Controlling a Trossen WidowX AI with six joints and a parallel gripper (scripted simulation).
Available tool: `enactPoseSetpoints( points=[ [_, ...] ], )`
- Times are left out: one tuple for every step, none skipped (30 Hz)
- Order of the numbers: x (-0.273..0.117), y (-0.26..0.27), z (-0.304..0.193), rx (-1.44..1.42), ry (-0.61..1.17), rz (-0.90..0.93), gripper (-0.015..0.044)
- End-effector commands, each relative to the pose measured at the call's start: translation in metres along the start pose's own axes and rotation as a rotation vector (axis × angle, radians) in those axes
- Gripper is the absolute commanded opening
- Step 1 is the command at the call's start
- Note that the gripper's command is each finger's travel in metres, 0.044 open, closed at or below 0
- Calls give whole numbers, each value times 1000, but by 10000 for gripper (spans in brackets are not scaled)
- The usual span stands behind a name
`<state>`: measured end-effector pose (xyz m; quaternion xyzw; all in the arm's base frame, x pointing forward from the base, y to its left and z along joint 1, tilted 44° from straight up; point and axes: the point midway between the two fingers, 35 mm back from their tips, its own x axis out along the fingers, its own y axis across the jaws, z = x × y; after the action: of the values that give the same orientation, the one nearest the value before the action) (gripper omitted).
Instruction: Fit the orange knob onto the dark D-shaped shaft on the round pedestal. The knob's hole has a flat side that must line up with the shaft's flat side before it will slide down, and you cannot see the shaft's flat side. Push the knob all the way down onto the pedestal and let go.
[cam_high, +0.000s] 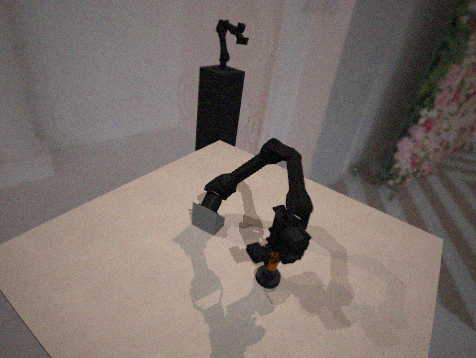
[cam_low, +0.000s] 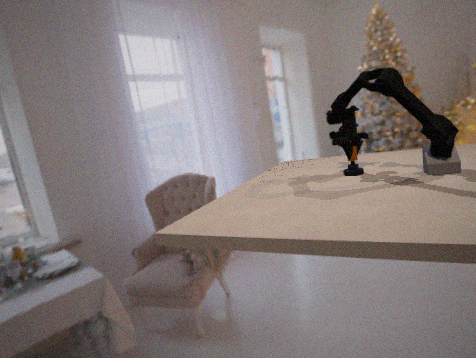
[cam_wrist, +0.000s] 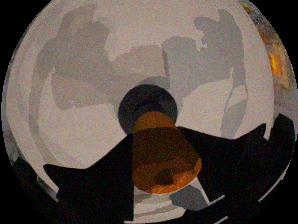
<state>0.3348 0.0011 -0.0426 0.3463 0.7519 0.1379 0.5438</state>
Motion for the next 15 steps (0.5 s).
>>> enactPoseSetpoints(
  points=[
    [1, -1, 1, 24, -2, -2, 0],
    [1, -1, 1, 24, -2, -2, 0],
    [2, 0, 1, 24, -2, -2, 0],
    [2, 0, 1, 24, -2, -2, 0],
    [2, 0, 0, 24, -2, -2, 0],
    [2, 0, 0, 24, -2, -2, 0],
    [3, 0, 0, 24, -2, -2, 0],
    [3, 0, 0, 24, -2, -2, 0],
    [3, 0, 0, 24, -2, -2, 0],
    [3, 0, 0, 24, -2, -2, 0],
    [3, 0, -1, 24, -2, -2, 0],
    [3, 0, -1, 24, -2, -2, 0],
    [3, 1, -1, 24, -2, -2, 0],
    [3, 1, -1, 24, -2, -2, 0],
    [3, 1, -1, 24, -2, -2, 0]
  ],
)
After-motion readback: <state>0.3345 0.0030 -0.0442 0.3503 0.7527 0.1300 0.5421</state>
